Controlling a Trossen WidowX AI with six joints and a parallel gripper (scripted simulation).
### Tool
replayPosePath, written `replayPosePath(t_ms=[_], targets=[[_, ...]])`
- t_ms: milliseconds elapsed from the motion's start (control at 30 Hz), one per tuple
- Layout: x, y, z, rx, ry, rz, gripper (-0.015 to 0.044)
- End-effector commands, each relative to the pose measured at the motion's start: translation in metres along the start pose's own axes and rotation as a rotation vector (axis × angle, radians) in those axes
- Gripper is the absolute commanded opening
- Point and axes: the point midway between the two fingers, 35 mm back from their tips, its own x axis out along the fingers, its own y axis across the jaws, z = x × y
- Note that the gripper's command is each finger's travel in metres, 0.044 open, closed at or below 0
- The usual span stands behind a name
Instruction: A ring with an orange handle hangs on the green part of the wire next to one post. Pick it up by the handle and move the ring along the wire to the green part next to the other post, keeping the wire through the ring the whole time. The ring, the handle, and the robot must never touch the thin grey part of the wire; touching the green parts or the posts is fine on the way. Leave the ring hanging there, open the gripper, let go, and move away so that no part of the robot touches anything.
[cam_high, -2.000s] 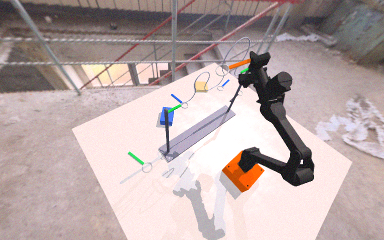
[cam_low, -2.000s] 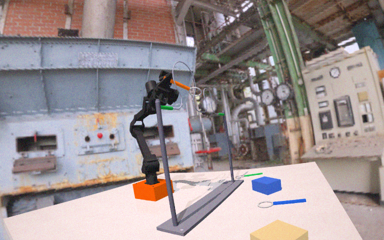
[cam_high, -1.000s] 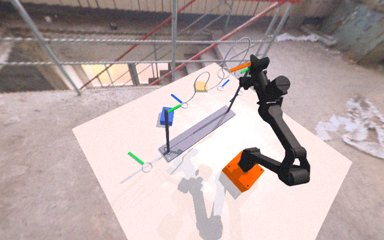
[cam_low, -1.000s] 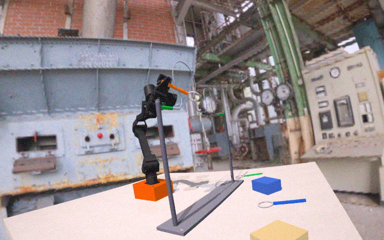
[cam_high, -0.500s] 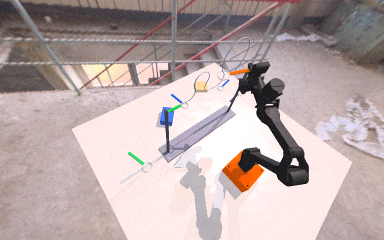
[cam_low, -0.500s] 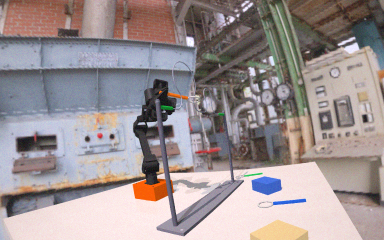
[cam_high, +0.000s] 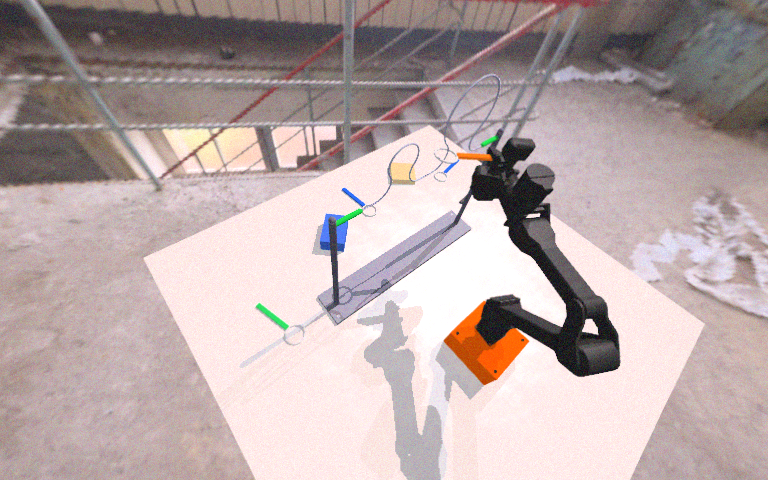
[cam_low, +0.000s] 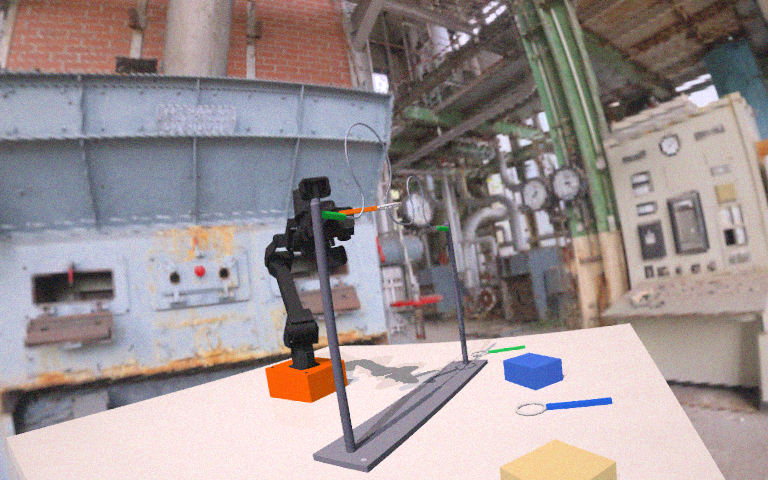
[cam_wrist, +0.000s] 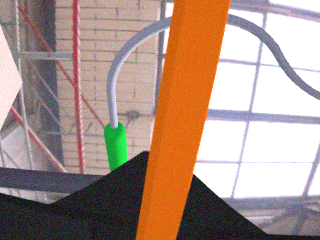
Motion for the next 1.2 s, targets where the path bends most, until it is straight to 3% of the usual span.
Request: replayPosePath(t_ms=[0, 1167], targets=[[-0.004, 0.01, 0.001, 0.075, 0.009, 0.032, -0.015], [-0.049, 0.118, 0.057, 0.829, 0.102, 0.472, -0.015]])
